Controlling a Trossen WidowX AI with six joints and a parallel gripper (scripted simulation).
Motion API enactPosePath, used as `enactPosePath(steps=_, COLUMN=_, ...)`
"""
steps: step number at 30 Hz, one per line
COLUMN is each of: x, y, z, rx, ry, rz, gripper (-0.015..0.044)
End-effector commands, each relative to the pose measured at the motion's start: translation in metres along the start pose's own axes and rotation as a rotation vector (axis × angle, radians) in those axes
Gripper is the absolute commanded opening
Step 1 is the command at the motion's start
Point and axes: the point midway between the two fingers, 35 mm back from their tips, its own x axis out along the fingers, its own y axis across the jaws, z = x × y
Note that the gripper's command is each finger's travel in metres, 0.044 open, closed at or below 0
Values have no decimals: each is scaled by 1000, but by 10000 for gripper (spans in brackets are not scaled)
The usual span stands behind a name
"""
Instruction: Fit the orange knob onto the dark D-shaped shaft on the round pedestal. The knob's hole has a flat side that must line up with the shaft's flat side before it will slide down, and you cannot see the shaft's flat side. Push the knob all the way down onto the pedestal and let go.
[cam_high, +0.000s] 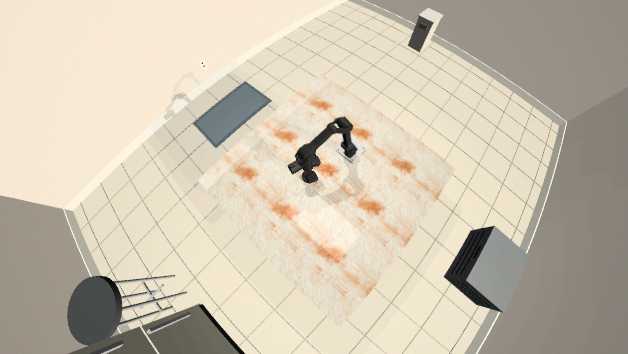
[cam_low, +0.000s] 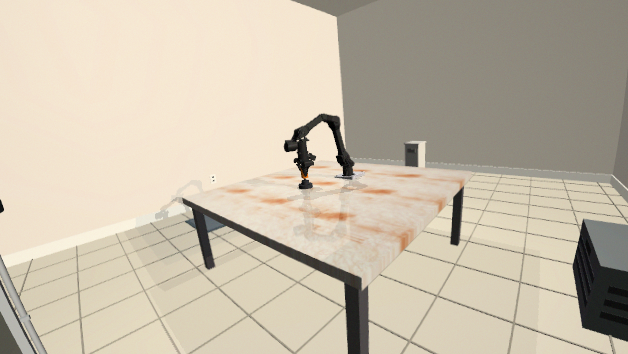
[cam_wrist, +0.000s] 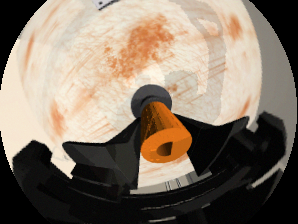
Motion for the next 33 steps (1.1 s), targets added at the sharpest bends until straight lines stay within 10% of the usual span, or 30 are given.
enactPosePath(steps=1, x=0, y=0, z=0, rx=-5, ry=1, rz=-1, gripper=0)
enactPosePath(steps=20, x=-4, y=0, z=-1, rx=20, ry=1, rz=-1, gripper=0)
enactPosePath(steps=33, x=-1, y=0, z=0, rx=798, ry=0, rz=-2, gripper=0)
